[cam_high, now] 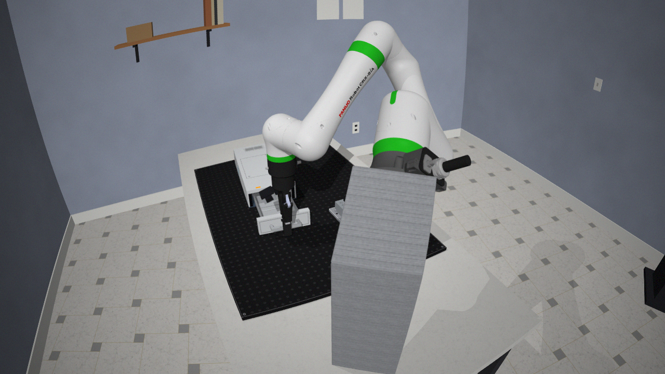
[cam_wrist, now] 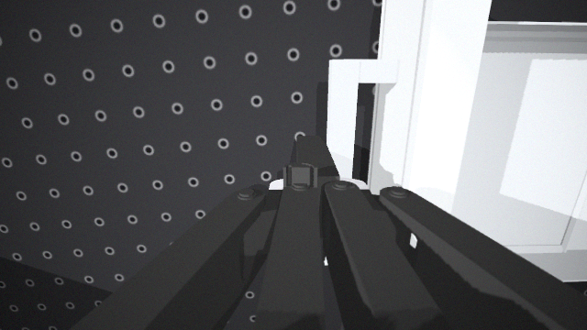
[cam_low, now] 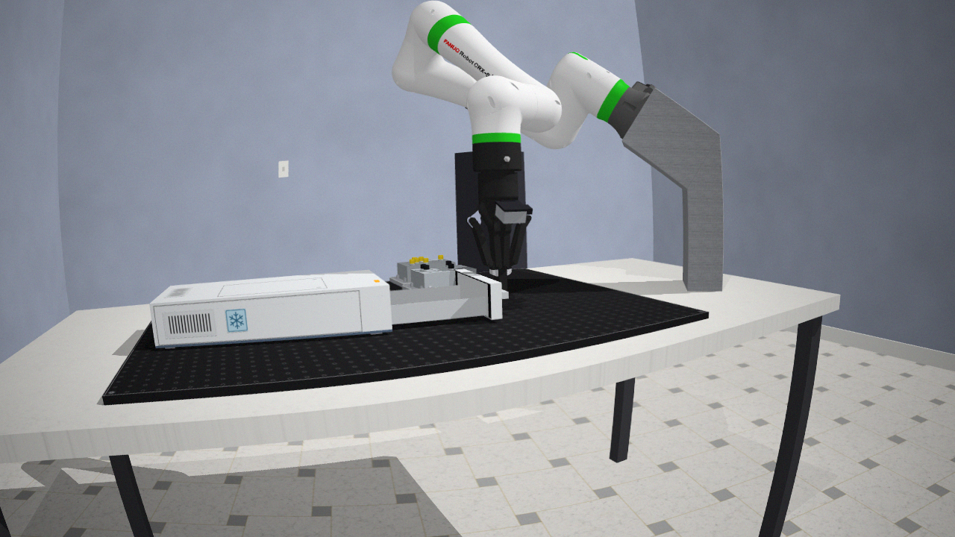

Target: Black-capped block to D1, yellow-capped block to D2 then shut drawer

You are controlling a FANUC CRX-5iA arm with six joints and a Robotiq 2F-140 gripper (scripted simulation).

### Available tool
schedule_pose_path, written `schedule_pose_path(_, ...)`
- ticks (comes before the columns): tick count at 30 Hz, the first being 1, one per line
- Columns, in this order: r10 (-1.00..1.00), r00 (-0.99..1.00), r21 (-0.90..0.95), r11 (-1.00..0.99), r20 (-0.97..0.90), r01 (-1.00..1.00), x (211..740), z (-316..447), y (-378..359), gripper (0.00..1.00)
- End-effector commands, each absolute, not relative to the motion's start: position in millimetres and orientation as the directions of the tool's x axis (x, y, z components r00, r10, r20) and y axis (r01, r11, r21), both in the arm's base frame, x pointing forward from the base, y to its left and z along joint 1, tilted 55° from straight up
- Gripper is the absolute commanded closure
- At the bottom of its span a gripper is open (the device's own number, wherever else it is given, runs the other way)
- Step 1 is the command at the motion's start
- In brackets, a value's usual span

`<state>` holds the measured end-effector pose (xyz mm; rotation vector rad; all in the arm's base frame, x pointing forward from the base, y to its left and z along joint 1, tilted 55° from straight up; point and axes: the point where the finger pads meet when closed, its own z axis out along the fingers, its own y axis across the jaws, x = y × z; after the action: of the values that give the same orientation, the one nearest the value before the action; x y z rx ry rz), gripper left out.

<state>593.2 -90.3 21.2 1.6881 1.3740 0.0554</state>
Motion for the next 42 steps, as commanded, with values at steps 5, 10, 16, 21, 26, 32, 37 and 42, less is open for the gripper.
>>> schedule_pose_path(5, 0.790, 0.373, 0.663, 0.056, -0.487, 0.747, 599.9, 27.3, -89.1, 0.90)
schedule_pose_path(10, 0.790, 0.373, 0.663, 0.056, -0.487, 0.747, 602.8, 29.9, -88.9, 0.90)
schedule_pose_path(16, 0.790, 0.373, 0.663, 0.056, -0.487, 0.747, 608.4, 34.8, -88.4, 0.90)
schedule_pose_path(21, 0.790, 0.373, 0.663, 0.056, -0.487, 0.747, 613.4, 39.3, -88.1, 0.90)
schedule_pose_path(26, 0.790, 0.373, 0.663, 0.056, -0.487, 0.747, 617.3, 42.8, -87.8, 0.90)
schedule_pose_path(32, 0.790, 0.373, 0.663, 0.056, -0.487, 0.747, 622.3, 47.2, -87.4, 0.90)
schedule_pose_path(37, 0.790, 0.373, 0.663, 0.056, -0.487, 0.747, 627.3, 51.7, -87.0, 0.90)
schedule_pose_path(42, 0.790, 0.373, 0.663, 0.056, -0.487, 0.747, 632.3, 56.1, -86.7, 0.90)
